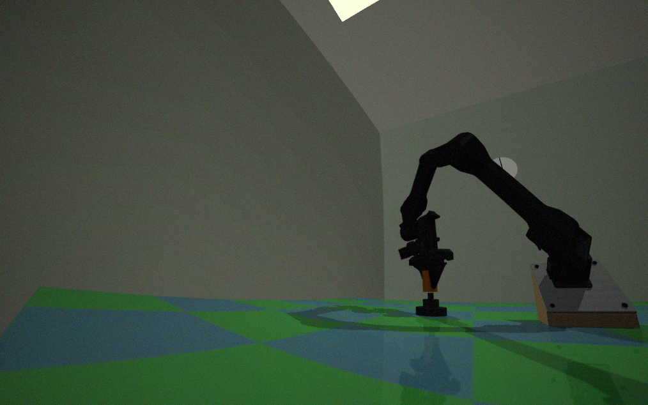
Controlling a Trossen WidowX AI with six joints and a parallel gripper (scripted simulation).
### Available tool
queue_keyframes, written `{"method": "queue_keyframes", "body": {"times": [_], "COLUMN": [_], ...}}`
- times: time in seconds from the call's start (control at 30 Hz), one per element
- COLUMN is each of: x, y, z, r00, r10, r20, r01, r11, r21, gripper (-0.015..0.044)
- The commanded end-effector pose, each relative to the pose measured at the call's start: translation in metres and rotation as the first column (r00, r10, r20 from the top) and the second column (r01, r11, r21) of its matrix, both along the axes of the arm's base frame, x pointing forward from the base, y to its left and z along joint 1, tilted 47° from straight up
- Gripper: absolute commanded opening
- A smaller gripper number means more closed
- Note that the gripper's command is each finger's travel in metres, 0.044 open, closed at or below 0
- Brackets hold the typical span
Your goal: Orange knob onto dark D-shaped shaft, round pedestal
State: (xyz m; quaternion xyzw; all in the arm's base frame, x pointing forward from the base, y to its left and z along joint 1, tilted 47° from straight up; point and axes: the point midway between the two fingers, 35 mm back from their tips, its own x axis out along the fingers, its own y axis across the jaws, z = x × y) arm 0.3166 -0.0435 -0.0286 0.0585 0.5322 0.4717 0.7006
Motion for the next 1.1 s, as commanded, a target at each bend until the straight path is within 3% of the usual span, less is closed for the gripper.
{"method": "queue_keyframes", "body": {"times": [0.0, 0.73, 1.07], "x": [-0.0006, 0.0013, 0.0019], "y": [-0.0013, -0.0006, -0.0020], "z": [-0.0013, 0.0021, 0.0011], "r00": [1.000, 1.000, 0.976], "r10": [0.004, 0.004, 0.147], "r20": [0.010, 0.010, 0.161], "r01": [-0.004, -0.004, -0.147], "r11": [1.000, 1.000, 0.989], "r21": [-0.001, -0.001, -0.011], "gripper": [0.0000, 0.0000, 0.0000]}}
